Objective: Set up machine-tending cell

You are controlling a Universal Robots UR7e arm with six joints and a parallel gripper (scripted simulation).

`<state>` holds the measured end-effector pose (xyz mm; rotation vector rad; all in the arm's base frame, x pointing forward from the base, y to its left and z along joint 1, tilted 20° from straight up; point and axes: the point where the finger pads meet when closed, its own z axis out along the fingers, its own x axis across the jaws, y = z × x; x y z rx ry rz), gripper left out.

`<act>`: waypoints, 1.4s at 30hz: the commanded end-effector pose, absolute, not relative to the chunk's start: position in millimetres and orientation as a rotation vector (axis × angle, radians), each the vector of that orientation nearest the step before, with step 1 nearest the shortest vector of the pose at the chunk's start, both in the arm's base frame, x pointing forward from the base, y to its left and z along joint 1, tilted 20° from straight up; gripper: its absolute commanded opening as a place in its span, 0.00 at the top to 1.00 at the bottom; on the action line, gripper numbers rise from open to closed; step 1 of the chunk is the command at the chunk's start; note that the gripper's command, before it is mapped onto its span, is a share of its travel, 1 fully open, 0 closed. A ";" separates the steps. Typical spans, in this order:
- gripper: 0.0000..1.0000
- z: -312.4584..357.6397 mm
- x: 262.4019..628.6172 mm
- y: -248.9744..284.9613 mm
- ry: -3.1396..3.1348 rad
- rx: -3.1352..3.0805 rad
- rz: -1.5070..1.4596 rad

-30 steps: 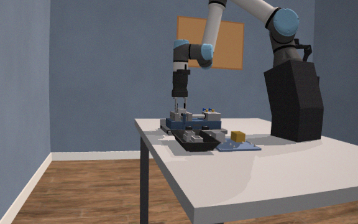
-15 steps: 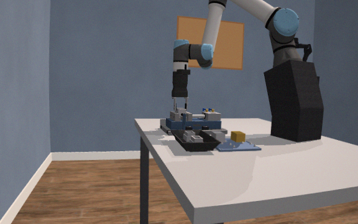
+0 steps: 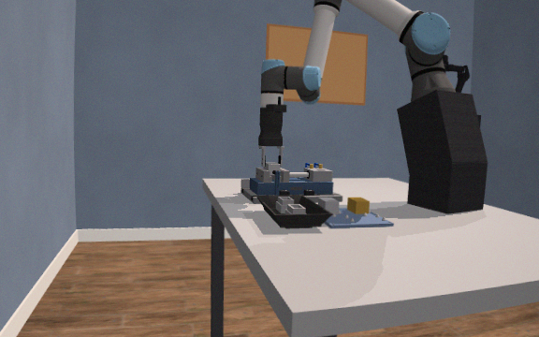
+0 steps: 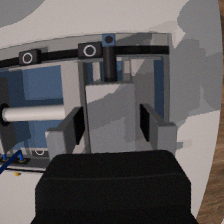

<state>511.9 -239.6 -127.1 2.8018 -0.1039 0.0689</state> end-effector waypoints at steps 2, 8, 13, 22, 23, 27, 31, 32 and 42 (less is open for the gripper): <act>0.00 -126.4 512.4 -239.7 -0.104 2.801 0.071; 0.00 -126.0 512.4 -239.5 -0.104 2.801 0.071; 0.00 -124.4 512.3 -239.0 -0.104 2.801 0.071; 0.00 -109.3 511.7 -233.6 -0.104 2.801 0.071; 0.00 -106.7 511.6 -232.7 -0.104 2.801 0.071; 0.00 -95.6 511.2 -228.8 -0.104 2.801 0.071; 0.00 -89.7 511.0 -226.7 -0.104 2.801 0.071; 0.00 -86.7 510.9 -225.7 -0.104 2.801 0.071; 0.00 -62.4 509.9 -217.1 -0.104 2.801 0.071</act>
